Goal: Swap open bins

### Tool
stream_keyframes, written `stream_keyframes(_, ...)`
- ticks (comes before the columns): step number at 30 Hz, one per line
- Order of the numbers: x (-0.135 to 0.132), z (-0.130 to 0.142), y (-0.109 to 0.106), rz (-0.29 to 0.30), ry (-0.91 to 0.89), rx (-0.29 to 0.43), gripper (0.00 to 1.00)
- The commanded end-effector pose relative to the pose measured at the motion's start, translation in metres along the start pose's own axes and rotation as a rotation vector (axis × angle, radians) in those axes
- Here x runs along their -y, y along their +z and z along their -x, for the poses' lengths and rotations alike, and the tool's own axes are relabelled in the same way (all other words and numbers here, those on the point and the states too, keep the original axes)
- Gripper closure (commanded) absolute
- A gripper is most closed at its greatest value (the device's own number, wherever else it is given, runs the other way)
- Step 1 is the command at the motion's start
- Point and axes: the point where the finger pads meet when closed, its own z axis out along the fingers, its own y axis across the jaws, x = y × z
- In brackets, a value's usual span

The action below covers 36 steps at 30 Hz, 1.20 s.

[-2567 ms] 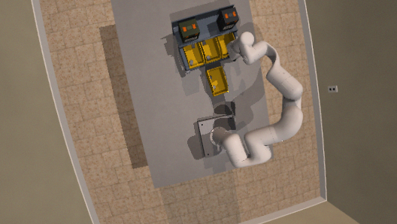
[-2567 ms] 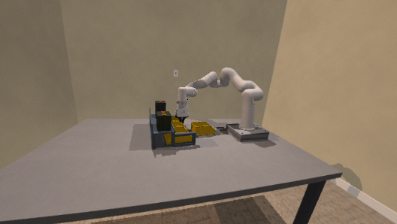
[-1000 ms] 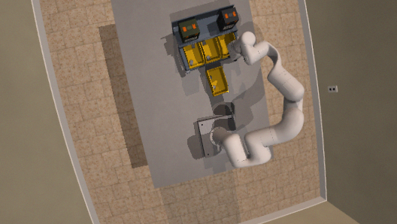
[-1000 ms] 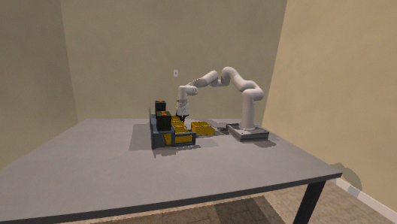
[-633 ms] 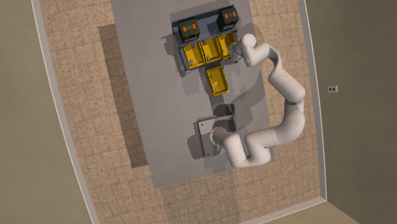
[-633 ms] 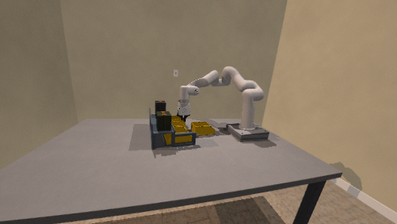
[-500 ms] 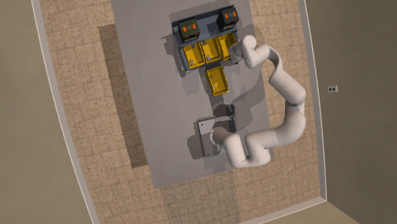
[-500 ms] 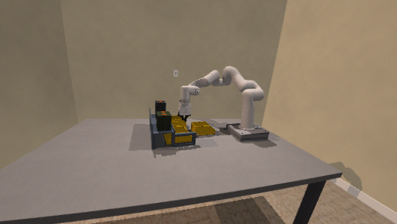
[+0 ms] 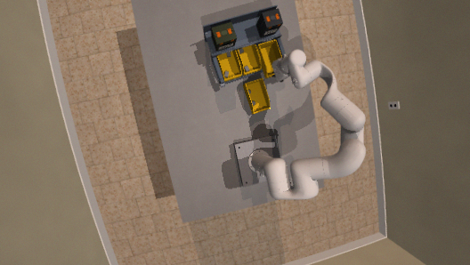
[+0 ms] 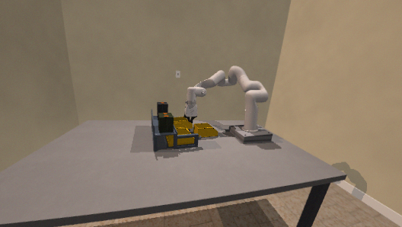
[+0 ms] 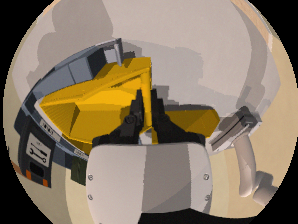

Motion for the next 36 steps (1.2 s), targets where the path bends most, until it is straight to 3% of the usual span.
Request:
stream_keyframes(1, -0.010, -0.001, -0.002, -0.004, 0.000, -0.002, 1.00)
stream_keyframes(25, -0.074, -0.001, -0.001, -0.004, 0.000, -0.002, 1.00)
stream_keyframes(36, -0.091, -0.001, -0.001, -0.004, 0.000, -0.002, 1.00)
